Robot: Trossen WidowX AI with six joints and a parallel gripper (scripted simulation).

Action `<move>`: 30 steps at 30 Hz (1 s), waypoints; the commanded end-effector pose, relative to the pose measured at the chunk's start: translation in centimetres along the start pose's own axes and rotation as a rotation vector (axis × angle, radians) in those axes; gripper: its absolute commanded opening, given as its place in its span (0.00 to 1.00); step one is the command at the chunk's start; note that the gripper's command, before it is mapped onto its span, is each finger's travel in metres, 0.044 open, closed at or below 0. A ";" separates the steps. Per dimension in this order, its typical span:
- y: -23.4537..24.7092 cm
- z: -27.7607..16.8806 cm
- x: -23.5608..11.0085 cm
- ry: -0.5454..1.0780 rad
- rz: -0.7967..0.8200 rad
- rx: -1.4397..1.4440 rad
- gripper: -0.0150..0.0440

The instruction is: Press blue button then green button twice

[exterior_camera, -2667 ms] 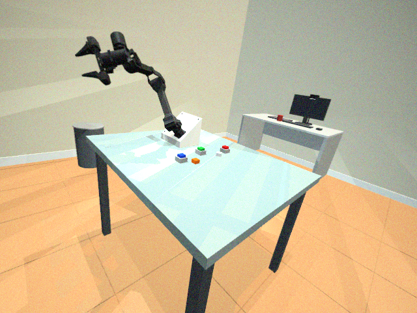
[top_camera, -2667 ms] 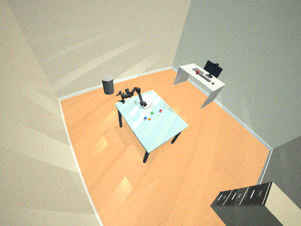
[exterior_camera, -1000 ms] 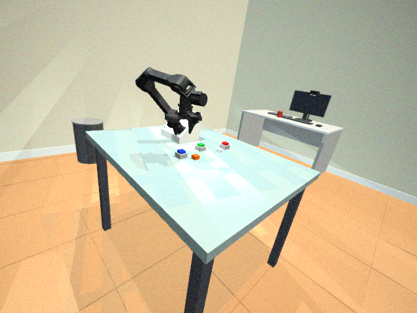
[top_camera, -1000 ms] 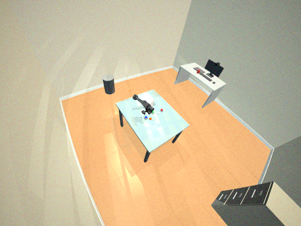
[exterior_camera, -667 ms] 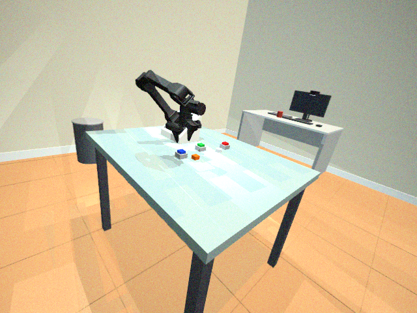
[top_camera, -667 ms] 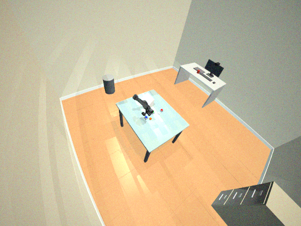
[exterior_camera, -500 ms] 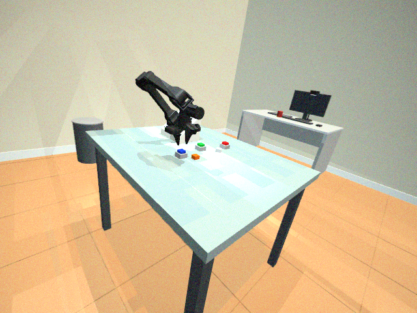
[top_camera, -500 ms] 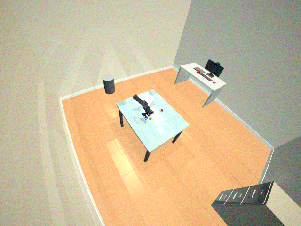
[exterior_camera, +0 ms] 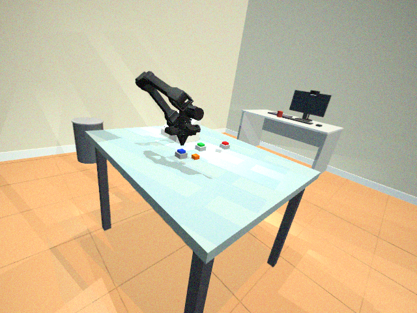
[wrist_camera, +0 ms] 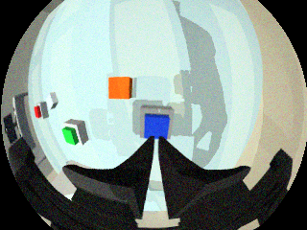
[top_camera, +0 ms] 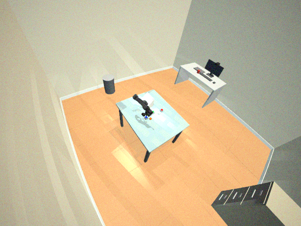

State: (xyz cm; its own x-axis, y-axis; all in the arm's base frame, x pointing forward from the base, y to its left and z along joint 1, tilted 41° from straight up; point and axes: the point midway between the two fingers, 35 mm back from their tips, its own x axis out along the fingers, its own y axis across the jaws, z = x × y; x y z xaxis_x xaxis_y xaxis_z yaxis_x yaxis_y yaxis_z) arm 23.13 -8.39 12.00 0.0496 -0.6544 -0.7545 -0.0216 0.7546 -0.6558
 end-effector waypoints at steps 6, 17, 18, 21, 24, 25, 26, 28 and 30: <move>-0.1 0.0 1.2 0.000 -0.005 -0.004 0.29; -0.1 0.0 3.0 0.000 -0.007 -0.004 0.29; -0.1 0.0 3.1 0.000 -0.007 -0.004 0.29; -0.1 0.0 3.2 0.000 -0.007 -0.004 0.29; -0.1 0.0 3.2 0.000 -0.007 -0.004 0.29; -0.1 0.0 3.2 0.000 -0.007 -0.004 0.29; -0.1 0.0 3.2 0.000 -0.007 -0.004 0.29; -0.1 0.0 3.2 0.000 -0.007 -0.004 0.29; -0.1 0.0 3.2 0.000 -0.007 -0.004 0.29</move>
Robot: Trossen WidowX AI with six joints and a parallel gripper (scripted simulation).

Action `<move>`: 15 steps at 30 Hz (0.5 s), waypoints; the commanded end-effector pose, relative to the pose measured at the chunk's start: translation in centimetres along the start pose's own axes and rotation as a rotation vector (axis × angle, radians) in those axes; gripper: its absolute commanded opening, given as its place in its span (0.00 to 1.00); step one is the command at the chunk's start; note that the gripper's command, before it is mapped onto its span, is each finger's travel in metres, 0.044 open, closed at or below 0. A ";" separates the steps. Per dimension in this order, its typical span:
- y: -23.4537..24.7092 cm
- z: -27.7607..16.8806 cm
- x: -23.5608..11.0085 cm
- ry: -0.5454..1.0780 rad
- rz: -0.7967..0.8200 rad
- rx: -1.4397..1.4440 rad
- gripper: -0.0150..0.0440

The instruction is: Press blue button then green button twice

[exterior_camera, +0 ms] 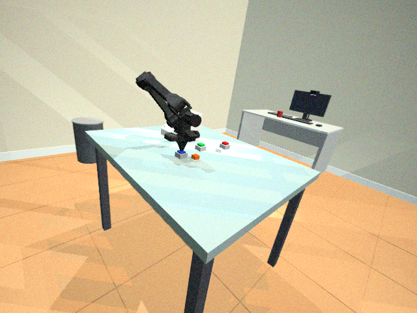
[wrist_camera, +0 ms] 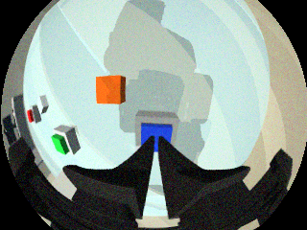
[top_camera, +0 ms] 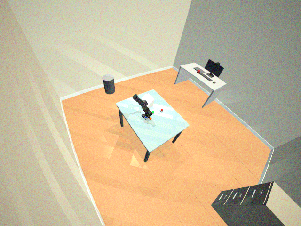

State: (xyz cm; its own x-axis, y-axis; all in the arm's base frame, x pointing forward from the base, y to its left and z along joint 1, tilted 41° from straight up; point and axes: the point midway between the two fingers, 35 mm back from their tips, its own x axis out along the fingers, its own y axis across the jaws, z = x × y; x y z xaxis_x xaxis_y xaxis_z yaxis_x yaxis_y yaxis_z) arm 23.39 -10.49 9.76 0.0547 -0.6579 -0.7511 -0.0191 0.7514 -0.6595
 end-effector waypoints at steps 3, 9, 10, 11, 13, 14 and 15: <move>0.0 -0.1 0.1 0.005 -0.002 -0.006 0.29; 0.0 -0.1 0.1 0.005 -0.002 -0.006 0.29; 0.0 -0.1 0.1 0.005 -0.002 -0.006 0.29; 0.0 -0.1 0.1 0.005 -0.002 -0.006 0.29; 0.0 0.0 -1.0 0.002 0.001 -0.002 0.29; 0.0 0.0 -2.1 0.004 0.001 -0.004 0.29; 0.0 -0.1 -2.8 0.005 0.000 -0.006 0.29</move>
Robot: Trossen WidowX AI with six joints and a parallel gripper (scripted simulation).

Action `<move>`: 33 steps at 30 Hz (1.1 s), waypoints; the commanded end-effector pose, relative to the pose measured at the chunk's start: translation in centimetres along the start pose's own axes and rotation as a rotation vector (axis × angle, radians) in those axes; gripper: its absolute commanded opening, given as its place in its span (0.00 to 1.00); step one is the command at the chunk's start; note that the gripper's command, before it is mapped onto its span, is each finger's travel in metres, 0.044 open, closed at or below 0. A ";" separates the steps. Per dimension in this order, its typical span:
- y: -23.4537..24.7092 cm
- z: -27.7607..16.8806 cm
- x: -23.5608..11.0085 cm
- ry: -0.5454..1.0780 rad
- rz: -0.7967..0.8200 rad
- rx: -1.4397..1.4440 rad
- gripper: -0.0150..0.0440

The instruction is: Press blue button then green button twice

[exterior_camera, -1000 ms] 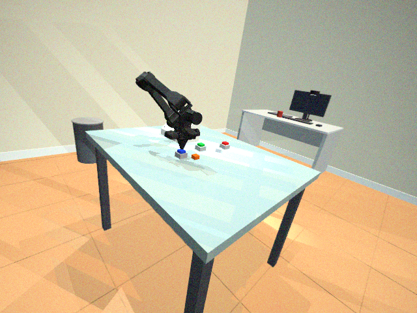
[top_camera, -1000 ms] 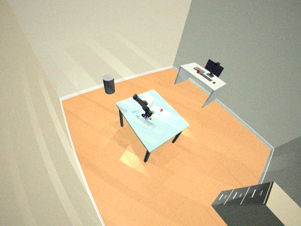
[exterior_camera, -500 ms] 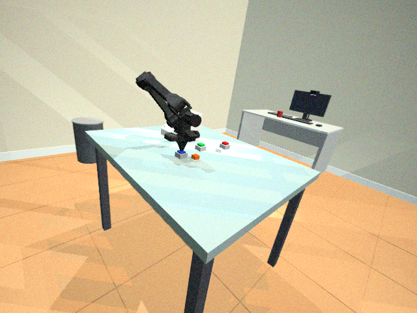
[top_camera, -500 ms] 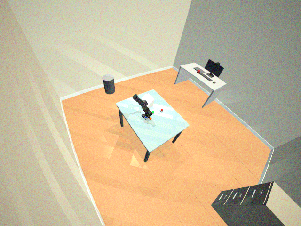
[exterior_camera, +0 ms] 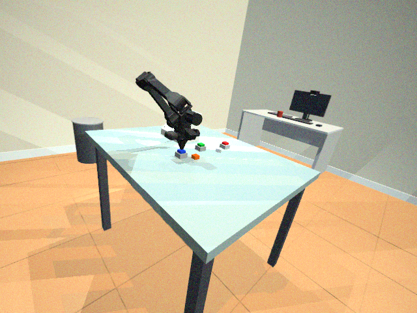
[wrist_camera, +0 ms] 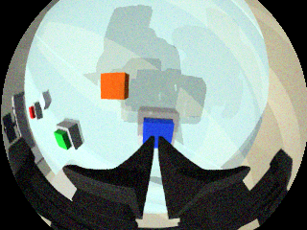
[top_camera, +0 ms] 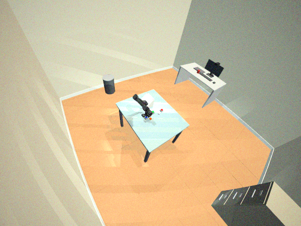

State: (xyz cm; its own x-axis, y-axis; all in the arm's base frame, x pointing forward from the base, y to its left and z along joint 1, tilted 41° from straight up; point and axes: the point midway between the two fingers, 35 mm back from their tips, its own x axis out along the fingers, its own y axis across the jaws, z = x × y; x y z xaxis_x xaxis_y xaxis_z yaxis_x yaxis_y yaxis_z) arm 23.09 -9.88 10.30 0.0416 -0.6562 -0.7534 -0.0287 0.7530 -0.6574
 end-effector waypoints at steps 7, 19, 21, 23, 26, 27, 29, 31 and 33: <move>0.0 0.3 -4.0 -0.008 0.000 0.003 0.29; 2.3 0.4 -8.5 -0.011 0.013 0.000 0.29; 5.6 0.4 -8.6 -0.012 0.028 -0.004 0.29; 8.8 0.0 -8.7 -0.011 0.035 -0.006 0.29; 13.2 -1.3 -8.7 -0.007 0.031 -0.006 0.29; 14.5 -2.0 -8.7 -0.006 0.027 -0.005 0.29; 16.7 -3.3 -8.5 -0.005 0.013 -0.001 0.29; 17.5 -3.8 -8.4 -0.005 0.007 0.001 0.29; 17.5 -3.8 -8.4 -0.005 0.007 0.001 0.29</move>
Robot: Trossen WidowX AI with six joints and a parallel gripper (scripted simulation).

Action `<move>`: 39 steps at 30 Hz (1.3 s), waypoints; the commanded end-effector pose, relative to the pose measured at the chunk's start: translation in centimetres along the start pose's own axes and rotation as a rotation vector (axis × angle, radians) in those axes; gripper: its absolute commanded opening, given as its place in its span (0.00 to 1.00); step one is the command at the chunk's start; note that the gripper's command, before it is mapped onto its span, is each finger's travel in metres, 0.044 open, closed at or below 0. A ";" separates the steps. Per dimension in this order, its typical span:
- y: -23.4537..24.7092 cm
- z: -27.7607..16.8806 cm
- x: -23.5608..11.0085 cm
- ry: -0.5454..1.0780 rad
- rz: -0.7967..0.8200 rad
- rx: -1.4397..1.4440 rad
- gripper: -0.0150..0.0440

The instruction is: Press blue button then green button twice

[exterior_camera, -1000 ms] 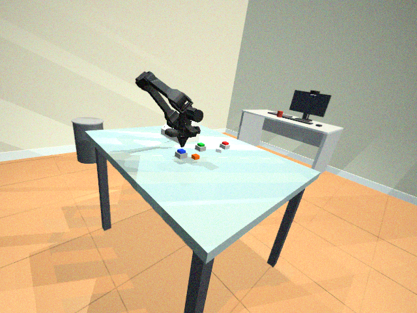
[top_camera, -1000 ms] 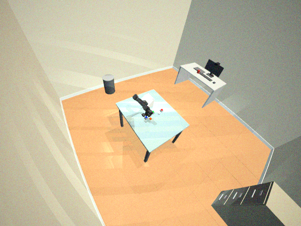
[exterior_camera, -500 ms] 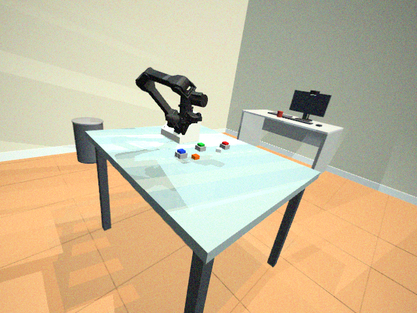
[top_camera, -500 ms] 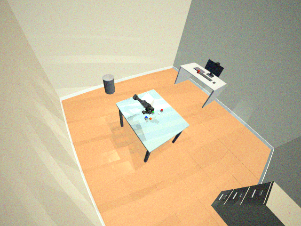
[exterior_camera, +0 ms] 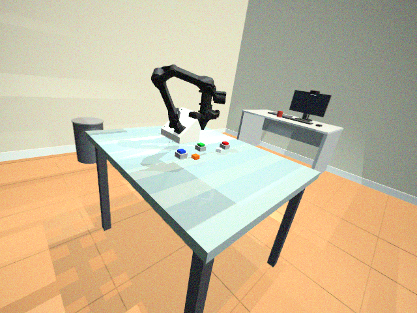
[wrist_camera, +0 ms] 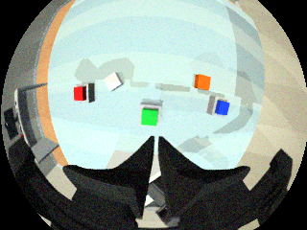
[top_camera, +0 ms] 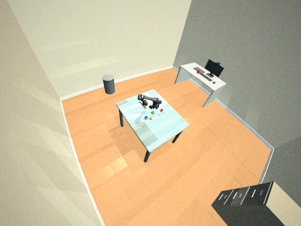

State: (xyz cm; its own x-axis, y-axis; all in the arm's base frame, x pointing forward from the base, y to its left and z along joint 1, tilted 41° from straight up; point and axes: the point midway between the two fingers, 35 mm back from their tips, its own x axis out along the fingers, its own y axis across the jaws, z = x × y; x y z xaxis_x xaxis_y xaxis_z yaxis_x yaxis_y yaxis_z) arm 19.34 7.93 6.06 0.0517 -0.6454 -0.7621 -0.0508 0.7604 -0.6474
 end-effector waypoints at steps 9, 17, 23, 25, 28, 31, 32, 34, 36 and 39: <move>1.1 -0.8 6.2 0.005 -0.008 0.023 0.29; 1.1 -0.9 6.7 0.004 -0.008 0.023 0.29; 1.1 -0.8 7.7 0.004 -0.008 0.023 0.29; 1.1 -0.8 8.0 0.004 -0.008 0.023 0.29; 1.1 -0.8 8.5 0.004 -0.008 0.023 0.29; 1.1 -0.8 9.0 0.004 -0.008 0.023 0.29; 1.1 -0.8 9.2 0.004 -0.009 0.023 0.29; 1.0 -0.9 9.5 0.004 -0.009 0.023 0.29; 1.0 -0.9 9.7 0.004 -0.009 0.024 0.29; 1.0 -0.9 9.7 0.004 -0.009 0.024 0.29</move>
State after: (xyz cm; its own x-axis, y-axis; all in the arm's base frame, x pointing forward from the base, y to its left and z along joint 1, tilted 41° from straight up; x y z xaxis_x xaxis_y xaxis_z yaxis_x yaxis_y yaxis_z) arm 19.02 2.70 -1.83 0.0483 -0.6473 -0.7607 -0.0205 0.7608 -0.6487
